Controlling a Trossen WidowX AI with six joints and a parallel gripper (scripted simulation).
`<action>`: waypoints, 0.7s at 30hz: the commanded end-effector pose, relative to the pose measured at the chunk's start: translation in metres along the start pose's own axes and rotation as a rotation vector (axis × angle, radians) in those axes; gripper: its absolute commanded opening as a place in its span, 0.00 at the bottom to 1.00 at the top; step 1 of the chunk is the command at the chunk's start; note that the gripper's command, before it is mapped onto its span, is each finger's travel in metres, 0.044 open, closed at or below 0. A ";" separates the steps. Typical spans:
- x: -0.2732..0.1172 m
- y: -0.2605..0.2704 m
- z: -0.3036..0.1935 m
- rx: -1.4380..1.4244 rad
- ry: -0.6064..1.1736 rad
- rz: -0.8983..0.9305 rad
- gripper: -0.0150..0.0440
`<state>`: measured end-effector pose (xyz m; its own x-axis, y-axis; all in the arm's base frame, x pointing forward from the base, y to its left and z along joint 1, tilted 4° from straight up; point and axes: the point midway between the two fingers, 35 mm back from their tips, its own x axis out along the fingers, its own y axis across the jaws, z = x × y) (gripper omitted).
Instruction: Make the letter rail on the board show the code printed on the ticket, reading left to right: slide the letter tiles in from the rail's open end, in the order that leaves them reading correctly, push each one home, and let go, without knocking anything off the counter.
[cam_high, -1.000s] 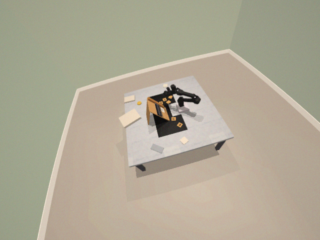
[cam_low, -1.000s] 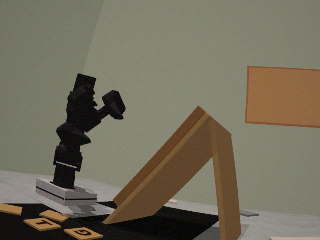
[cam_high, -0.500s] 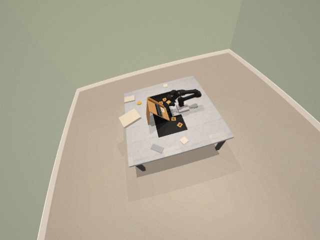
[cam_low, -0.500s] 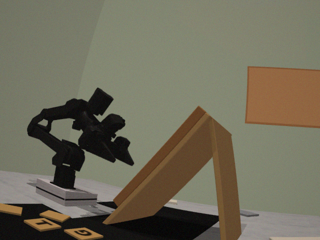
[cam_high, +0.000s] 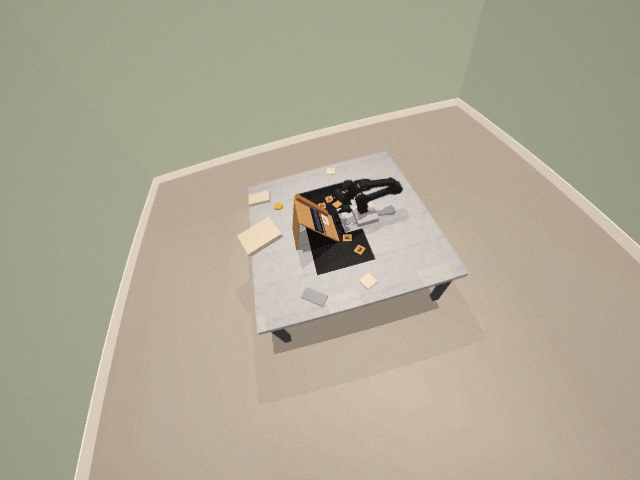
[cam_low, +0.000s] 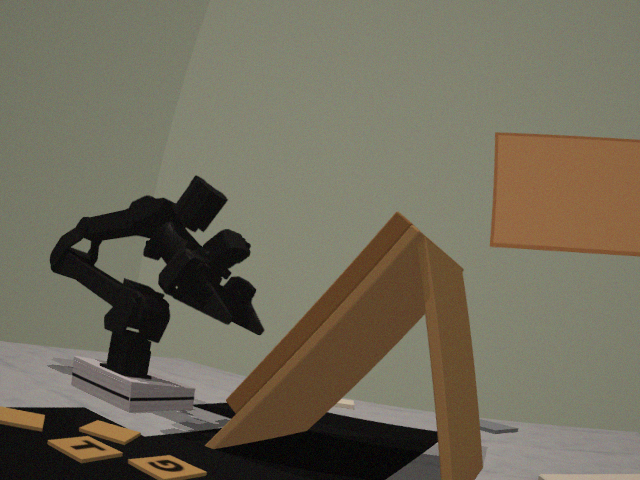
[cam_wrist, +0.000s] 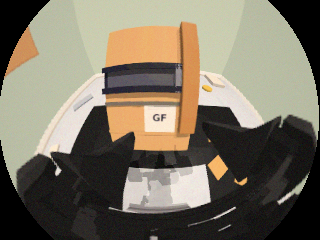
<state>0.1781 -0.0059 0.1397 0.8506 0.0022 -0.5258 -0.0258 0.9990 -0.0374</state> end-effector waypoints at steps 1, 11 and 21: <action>-0.005 0.000 0.009 -0.080 0.020 0.008 1.00; -0.036 0.000 0.082 -0.754 0.131 0.192 1.00; -0.053 -0.003 0.152 -1.393 0.022 0.463 1.00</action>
<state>0.1970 -0.0011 0.2616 0.6864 0.1820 -0.7040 -0.7003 0.4262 -0.5726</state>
